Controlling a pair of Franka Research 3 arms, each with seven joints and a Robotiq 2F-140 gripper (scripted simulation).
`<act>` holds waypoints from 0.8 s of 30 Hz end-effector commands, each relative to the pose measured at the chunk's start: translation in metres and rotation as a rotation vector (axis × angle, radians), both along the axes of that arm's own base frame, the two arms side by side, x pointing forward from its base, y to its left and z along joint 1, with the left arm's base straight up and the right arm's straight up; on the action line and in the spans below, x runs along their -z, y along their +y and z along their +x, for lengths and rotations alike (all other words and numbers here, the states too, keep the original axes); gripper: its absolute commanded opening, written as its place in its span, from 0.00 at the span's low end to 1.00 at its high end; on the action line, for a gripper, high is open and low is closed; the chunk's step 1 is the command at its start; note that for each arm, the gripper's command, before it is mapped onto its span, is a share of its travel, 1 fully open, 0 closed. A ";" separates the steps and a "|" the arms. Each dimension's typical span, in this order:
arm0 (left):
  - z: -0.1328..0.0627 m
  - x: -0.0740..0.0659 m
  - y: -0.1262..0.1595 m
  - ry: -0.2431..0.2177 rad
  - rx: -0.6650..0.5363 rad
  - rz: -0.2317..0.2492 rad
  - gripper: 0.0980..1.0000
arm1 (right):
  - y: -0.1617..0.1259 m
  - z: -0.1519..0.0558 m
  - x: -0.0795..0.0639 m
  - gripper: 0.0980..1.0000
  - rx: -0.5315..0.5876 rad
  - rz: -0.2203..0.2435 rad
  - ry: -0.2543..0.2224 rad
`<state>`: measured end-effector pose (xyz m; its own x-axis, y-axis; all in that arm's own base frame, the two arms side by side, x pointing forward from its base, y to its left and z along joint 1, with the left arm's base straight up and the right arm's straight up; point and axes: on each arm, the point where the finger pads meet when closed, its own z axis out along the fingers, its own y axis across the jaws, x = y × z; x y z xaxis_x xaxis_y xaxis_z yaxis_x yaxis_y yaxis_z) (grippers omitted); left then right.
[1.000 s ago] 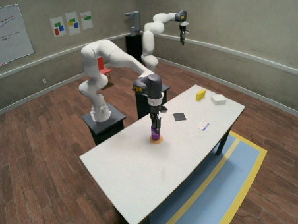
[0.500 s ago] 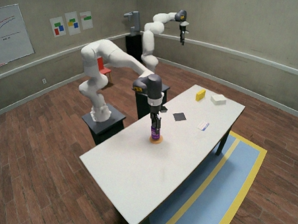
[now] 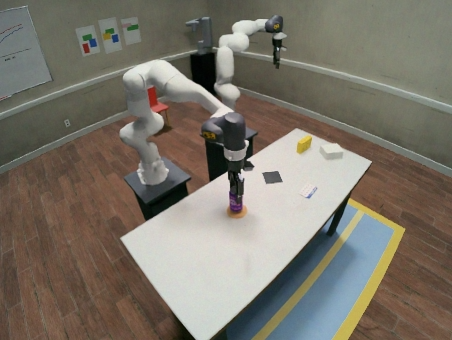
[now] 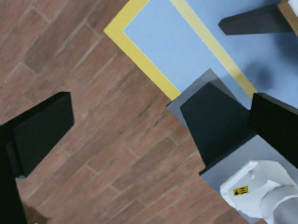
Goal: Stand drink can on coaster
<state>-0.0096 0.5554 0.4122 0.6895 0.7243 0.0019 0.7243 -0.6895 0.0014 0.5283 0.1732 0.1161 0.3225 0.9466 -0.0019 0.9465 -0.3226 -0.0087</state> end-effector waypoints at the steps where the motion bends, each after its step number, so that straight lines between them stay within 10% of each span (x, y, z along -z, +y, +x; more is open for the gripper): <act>1: -0.002 -0.001 -0.001 0.002 0.004 0.000 1.00 | 0.000 0.003 -0.002 0.00 0.004 -0.001 -0.008; 24: -0.002 -0.001 -0.001 0.002 0.004 0.000 1.00 | 0.000 0.004 0.014 0.00 0.004 -0.001 -0.009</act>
<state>-0.0096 0.5554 0.4122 0.6895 0.7243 0.0019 0.7243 -0.6895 0.0014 0.5289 0.1729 0.1026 0.3218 0.9468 -0.0036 0.9467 -0.3218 -0.0108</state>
